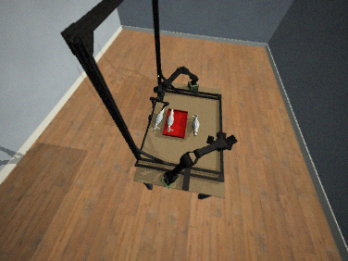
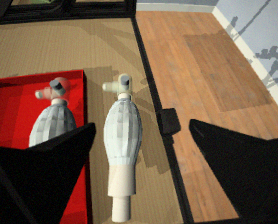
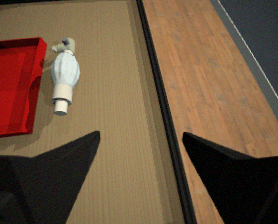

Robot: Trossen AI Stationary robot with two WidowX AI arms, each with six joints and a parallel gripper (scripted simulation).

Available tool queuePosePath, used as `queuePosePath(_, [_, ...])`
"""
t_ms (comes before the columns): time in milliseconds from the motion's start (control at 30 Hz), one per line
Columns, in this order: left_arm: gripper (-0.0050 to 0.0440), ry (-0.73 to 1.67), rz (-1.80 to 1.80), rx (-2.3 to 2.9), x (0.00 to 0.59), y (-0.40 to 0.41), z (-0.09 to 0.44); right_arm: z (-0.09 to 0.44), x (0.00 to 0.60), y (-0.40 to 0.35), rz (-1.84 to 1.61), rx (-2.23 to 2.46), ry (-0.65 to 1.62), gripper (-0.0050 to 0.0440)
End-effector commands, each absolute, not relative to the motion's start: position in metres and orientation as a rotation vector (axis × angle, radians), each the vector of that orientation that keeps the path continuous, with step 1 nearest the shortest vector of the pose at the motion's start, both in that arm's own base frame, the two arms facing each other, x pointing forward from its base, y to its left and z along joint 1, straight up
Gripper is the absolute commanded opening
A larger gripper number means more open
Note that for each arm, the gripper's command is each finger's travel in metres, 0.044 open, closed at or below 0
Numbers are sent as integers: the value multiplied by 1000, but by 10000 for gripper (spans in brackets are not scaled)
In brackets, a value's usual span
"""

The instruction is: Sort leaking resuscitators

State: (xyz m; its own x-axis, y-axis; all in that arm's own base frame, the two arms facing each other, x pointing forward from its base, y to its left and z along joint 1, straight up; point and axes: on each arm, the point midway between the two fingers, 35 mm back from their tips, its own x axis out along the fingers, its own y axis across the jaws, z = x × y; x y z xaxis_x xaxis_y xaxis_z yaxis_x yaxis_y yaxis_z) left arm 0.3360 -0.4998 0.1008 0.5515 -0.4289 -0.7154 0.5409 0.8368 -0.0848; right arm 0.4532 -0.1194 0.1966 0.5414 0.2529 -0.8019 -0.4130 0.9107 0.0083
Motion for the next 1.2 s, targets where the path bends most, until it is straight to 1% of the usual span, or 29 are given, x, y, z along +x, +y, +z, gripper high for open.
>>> queuePosePath(0, [440,738,-597,138,378,-508,84,196,453,-119,401,-193,918,409])
queuePosePath(33, [440,718,-604,135,387,-510,81,196,453,-119,401,-193,918,409])
queuePosePath(233, [440,718,-604,135,387,-510,81,196,453,-119,401,-193,918,409])
queuePosePath(267, [440,741,-577,143,387,-500,77,194,457,-106,404,-191,930,409])
queuePosePath(600, [440,741,-577,143,387,-500,77,167,479,23,409,-199,1027,409])
queuePosePath(800, [440,741,-577,143,387,-500,77,167,479,23,409,-199,1027,409])
queuePosePath(833, [440,741,-578,146,387,-501,76,171,479,37,425,-210,1016,409])
queuePosePath(1167, [440,741,-578,146,387,-501,76,147,460,164,399,-229,1054,409])
